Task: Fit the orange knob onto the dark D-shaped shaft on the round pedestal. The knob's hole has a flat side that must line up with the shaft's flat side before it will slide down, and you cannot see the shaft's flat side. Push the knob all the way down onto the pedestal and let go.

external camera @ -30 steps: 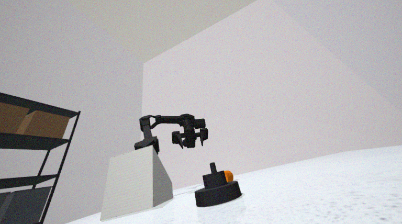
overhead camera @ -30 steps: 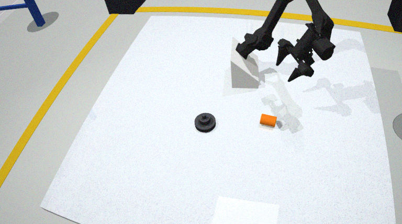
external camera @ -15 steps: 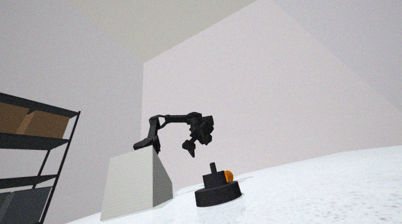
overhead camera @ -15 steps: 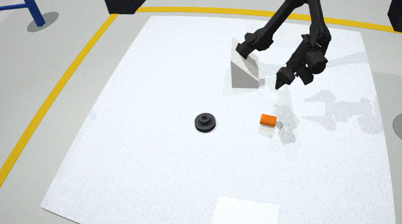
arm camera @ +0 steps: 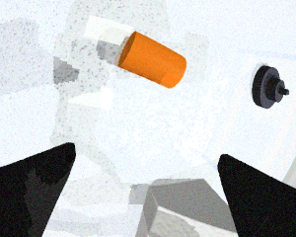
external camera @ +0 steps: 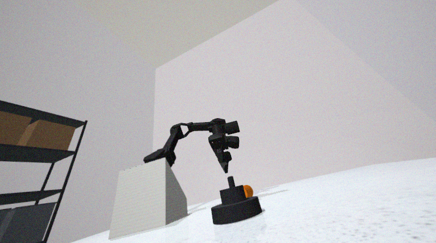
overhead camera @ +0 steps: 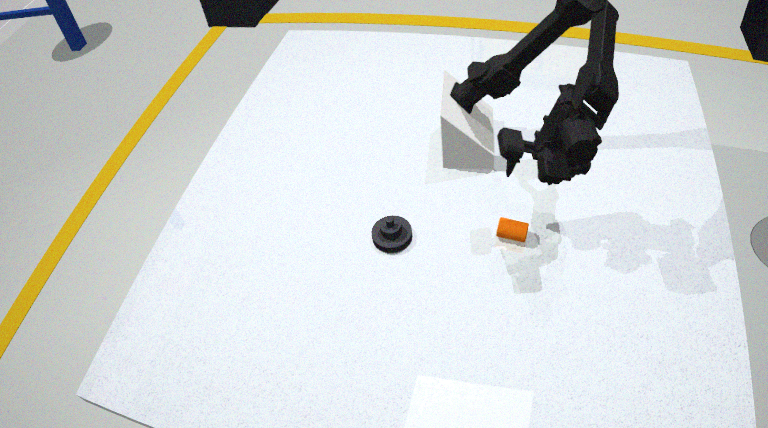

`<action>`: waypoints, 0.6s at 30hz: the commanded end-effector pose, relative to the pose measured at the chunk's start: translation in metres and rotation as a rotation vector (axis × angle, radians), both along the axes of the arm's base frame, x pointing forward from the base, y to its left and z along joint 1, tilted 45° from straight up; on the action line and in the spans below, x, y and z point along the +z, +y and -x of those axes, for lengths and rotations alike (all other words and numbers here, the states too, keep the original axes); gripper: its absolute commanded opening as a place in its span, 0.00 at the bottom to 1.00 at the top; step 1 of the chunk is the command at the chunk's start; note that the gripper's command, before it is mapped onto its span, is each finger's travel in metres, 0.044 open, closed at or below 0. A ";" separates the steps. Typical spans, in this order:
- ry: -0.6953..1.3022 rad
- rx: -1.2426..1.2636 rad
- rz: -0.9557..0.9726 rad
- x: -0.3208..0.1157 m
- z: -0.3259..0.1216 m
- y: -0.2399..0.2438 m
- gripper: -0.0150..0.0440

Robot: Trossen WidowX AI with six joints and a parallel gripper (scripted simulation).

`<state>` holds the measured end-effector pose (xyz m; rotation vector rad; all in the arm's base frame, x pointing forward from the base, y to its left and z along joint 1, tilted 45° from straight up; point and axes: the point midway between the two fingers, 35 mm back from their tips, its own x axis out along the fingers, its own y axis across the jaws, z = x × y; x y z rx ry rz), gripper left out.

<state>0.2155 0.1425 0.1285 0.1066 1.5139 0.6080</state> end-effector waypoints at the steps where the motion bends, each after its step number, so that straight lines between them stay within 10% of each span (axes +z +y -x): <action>1: 0.577 -0.834 -0.059 -0.031 -0.032 0.003 1.00; 18: 1.155 -1.551 -0.012 -0.057 -0.057 -0.003 1.00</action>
